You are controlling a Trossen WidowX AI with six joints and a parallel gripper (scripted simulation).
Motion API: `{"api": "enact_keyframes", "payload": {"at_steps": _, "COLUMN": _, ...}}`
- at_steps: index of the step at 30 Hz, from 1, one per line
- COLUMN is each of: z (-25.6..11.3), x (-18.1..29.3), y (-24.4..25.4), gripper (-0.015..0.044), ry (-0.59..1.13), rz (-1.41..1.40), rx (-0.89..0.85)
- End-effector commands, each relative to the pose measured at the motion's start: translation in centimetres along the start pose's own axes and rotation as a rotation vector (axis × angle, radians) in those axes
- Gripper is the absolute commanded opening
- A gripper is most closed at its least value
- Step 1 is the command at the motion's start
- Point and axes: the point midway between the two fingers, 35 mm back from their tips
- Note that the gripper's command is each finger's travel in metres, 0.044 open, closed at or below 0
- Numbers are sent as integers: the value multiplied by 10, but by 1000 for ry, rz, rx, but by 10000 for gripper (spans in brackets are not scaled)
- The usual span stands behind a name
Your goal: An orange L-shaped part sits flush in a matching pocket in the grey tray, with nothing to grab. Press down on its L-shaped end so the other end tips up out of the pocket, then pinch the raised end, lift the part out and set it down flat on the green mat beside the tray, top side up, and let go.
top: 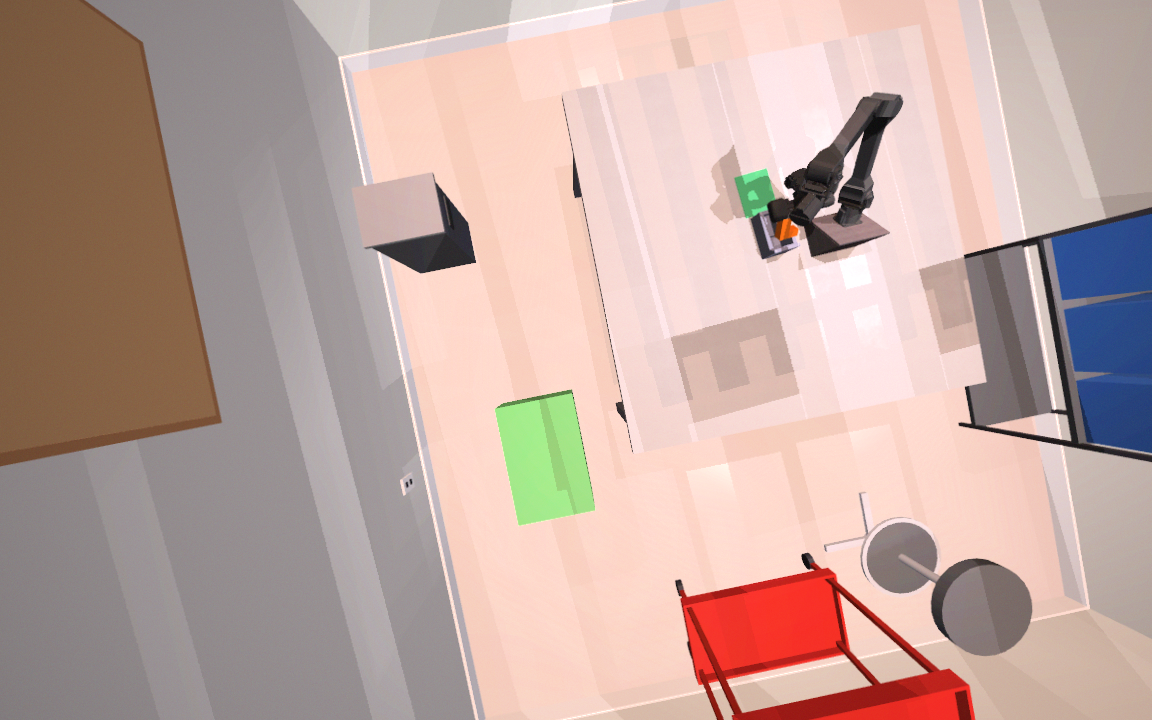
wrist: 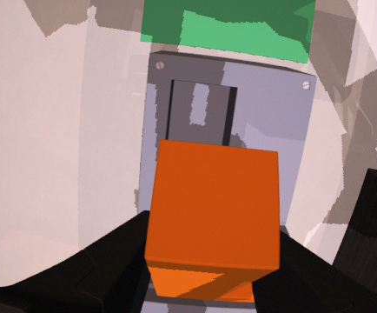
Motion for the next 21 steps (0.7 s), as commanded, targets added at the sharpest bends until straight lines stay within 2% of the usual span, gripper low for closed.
{"api": "enact_keyframes", "payload": {"at_steps": 1, "z": 0, "x": -23, "y": -1, "gripper": 0, "ry": 0, "rz": 4, "rx": -5}}
{"api": "enact_keyframes", "payload": {"at_steps": 21, "z": 0, "x": -110, "y": -5, "gripper": 0, "ry": -3, "rz": 4, "rx": -5}}
Point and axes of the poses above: the point midway between the two fingers, 35 mm back from their tips, its own z axis out along the fingers, its own y axis across the jaws, x = y × z, and after that the axes turned 3 degrees about z, right-handed
